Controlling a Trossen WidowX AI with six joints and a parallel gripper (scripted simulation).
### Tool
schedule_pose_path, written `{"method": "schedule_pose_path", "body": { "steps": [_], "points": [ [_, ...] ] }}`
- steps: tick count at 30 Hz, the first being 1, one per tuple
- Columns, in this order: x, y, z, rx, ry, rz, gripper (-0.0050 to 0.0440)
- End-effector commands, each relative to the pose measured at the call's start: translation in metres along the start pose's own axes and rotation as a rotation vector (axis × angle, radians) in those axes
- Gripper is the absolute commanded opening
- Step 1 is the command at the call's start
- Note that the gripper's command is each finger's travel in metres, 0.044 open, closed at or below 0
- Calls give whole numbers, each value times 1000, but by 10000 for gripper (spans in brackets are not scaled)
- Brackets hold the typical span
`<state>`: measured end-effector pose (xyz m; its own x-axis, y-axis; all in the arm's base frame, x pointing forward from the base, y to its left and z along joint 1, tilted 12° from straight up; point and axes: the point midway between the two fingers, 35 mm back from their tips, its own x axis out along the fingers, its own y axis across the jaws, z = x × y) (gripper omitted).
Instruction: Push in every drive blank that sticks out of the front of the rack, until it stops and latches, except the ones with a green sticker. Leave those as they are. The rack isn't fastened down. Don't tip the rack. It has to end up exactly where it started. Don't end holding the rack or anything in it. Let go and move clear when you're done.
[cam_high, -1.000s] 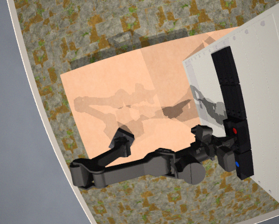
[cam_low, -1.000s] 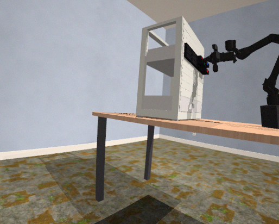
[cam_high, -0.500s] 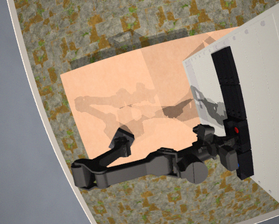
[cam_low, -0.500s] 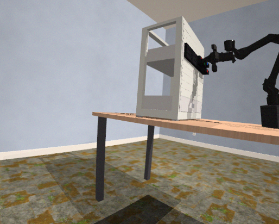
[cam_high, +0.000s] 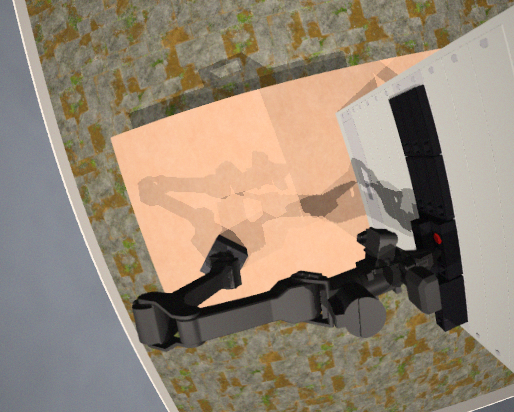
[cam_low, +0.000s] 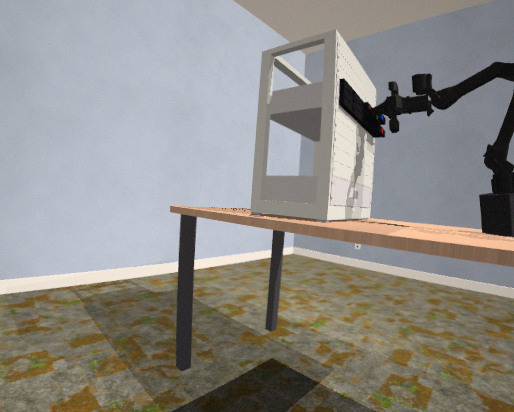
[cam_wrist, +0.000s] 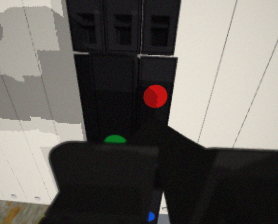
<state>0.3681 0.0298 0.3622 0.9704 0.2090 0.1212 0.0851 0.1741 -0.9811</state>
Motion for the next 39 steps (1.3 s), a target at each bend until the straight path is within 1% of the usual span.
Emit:
{"method": "schedule_pose_path", "body": {
  "steps": [1, 39],
  "points": [
    [0, -15, 2, -10, -3, -38, 0],
    [3, -17, 2, -10, -3, -38, 0]
  ]
}}
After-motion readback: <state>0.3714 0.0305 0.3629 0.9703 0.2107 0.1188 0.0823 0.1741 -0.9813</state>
